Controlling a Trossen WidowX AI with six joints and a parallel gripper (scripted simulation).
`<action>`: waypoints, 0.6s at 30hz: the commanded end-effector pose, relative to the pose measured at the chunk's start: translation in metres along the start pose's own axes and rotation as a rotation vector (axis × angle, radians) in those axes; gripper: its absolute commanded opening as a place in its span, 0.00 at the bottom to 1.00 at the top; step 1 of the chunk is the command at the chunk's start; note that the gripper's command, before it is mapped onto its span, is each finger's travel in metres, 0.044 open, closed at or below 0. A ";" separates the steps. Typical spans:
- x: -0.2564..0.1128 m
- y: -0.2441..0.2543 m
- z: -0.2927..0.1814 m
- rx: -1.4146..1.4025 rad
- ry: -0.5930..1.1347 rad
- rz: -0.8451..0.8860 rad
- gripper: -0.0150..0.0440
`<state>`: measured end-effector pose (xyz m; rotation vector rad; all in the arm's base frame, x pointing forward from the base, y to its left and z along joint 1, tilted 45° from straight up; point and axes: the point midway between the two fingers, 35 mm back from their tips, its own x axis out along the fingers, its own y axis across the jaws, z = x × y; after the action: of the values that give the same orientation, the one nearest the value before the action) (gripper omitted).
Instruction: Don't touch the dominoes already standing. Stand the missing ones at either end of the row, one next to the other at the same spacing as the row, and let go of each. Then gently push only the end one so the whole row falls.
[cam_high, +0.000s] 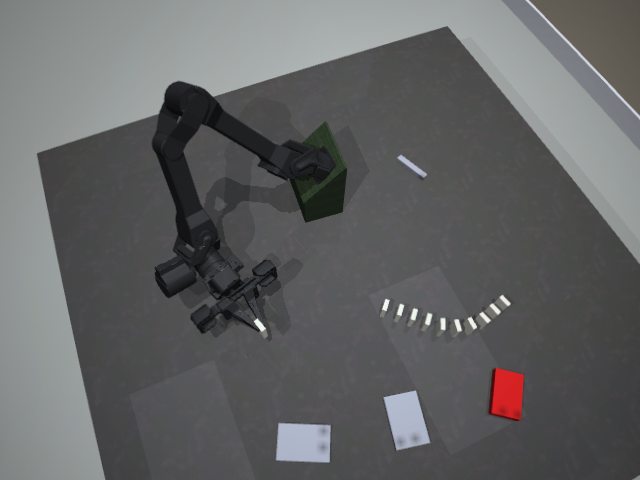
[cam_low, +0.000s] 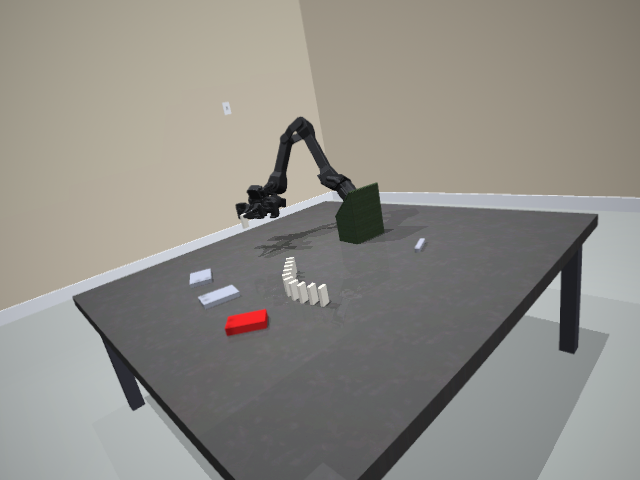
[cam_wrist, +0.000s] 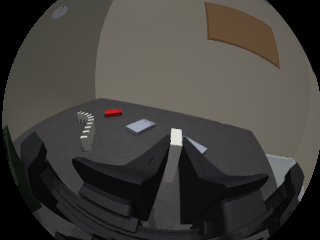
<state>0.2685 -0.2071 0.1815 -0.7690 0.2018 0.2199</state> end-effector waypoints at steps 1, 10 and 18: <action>-0.001 0.002 0.000 -0.006 -0.005 0.001 0.30; -0.001 0.002 0.000 -0.006 -0.005 0.001 0.30; 0.002 -0.001 -0.019 0.001 -0.001 0.004 0.30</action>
<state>0.2683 -0.2136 0.1746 -0.7711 0.1996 0.2231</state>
